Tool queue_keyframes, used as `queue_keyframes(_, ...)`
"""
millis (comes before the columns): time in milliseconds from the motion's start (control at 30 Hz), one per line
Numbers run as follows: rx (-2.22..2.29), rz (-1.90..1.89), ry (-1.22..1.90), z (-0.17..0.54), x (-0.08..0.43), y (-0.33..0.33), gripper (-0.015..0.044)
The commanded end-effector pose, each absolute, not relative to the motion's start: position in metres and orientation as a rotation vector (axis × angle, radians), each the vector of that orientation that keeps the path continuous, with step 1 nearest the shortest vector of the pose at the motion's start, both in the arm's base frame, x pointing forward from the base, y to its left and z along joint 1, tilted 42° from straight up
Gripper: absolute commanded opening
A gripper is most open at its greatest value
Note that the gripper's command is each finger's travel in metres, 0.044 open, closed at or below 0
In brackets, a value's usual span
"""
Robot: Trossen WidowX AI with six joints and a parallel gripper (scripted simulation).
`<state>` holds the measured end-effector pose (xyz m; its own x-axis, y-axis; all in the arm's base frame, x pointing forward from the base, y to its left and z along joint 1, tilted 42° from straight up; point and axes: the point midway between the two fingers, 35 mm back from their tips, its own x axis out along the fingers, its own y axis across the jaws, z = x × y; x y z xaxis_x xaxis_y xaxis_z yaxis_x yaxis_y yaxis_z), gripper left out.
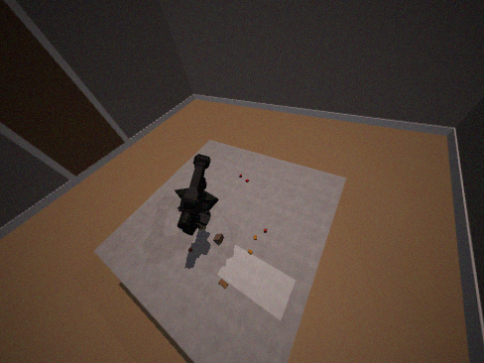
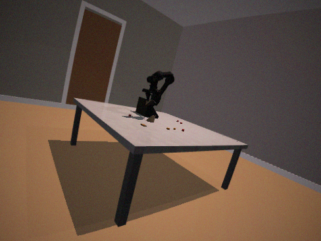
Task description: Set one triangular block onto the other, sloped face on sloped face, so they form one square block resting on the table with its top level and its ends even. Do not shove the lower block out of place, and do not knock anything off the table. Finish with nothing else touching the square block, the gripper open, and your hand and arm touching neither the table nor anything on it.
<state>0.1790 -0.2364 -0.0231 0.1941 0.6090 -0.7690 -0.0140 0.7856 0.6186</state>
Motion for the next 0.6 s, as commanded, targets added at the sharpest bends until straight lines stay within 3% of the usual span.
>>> queue_keyframes(0,0.541,0.481,1.320,-0.033,0.185,-0.232,0.0000)
queue_keyframes(567,0.542,0.484,1.316,-0.075,0.222,-0.193,0.0000)
